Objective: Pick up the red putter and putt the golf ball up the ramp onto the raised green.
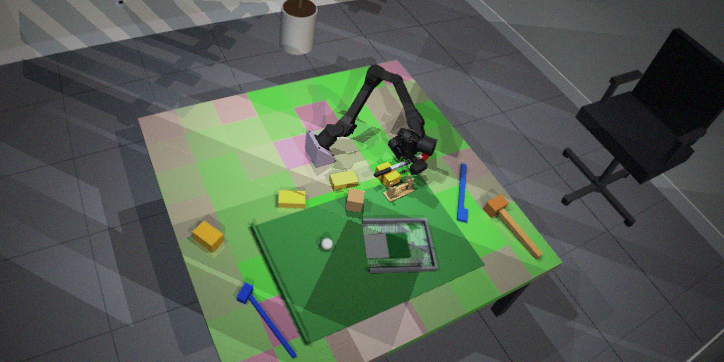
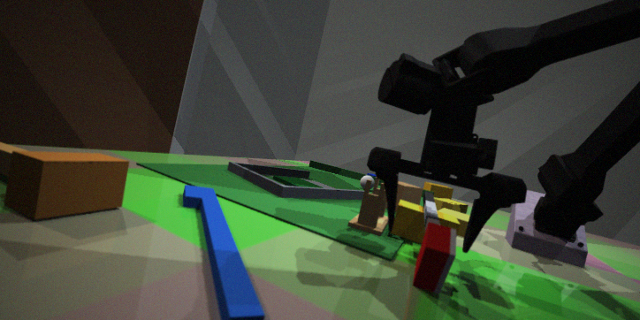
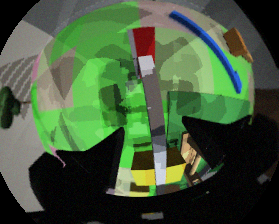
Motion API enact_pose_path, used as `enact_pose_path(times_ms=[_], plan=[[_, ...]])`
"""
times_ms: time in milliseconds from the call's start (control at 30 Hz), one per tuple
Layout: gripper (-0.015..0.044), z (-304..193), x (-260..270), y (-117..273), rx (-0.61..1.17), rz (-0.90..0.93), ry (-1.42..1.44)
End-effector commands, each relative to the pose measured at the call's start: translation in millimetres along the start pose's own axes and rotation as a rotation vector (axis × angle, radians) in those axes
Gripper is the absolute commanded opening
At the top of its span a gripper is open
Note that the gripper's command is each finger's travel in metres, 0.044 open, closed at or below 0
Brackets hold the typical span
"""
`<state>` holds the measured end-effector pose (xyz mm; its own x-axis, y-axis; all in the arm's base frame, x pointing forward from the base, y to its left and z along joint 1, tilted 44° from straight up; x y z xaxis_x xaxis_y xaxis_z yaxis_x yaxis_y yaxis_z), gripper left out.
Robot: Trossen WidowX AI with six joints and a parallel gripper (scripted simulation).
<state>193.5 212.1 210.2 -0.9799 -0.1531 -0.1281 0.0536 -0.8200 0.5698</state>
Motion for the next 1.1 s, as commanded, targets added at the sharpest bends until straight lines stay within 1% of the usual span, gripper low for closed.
enact_pose_path(times_ms=[0, 100, 633, 733, 900, 1067], plan=[[0.0440, -3, 1, -7, 0.004, 0.002, -0.007], [0.0440, -3, 1, -8, 0.004, 0.002, -0.007], [0.0020, -1, 0, -4, 0.000, 0.002, -0.001], [0.0000, -1, 0, -4, 0.000, 0.002, -0.001], [0.0000, -1, 0, -2, 0.001, 0.002, 0.000], [0.0000, 0, -3, 15, 0.012, 0.004, 0.001]])
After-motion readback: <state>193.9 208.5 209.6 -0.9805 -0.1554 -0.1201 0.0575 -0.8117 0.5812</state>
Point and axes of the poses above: the point midway between the two fingers, 35 mm back from their tips, its own y axis back along the fingers, its own x axis across the jaws, z = x × y, the point moved 1 cm from there along y, back along the fingers
